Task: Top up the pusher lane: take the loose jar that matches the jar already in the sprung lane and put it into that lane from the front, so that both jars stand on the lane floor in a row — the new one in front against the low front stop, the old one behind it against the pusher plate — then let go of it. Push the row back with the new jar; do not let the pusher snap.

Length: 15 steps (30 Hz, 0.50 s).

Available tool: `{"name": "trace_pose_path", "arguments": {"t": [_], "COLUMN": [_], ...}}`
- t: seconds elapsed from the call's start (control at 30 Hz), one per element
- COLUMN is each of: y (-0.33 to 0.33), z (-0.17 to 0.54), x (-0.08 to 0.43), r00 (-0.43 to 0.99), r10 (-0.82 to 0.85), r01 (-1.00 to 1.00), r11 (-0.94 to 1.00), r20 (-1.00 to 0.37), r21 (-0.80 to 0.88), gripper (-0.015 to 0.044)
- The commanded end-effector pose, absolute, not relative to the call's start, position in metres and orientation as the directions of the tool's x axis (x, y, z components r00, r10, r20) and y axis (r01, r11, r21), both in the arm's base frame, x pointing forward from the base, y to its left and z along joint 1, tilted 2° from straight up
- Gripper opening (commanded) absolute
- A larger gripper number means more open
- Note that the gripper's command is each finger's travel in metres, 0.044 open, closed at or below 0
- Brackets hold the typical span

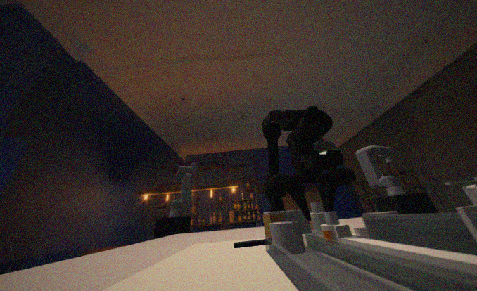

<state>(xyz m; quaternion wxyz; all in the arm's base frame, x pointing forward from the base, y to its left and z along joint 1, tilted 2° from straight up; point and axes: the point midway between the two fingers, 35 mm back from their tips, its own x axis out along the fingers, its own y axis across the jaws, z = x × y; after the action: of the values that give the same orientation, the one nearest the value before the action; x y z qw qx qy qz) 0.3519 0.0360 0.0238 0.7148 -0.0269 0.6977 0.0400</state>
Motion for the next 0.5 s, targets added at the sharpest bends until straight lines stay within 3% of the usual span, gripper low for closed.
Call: {"name": "trace_pose_path", "arguments": {"t": [0.0, 0.47], "y": [0.0376, 0.0377], "z": [0.0273, 0.0251], "x": [0.3598, 0.3605], "r00": [0.049, 0.049], "r10": [0.027, 0.027], "r01": [-0.096, -0.096], "r11": [0.995, 0.995], "r20": [-0.998, -0.998], "r21": [0.022, 0.022], "gripper": [0.0000, 0.0000]}}
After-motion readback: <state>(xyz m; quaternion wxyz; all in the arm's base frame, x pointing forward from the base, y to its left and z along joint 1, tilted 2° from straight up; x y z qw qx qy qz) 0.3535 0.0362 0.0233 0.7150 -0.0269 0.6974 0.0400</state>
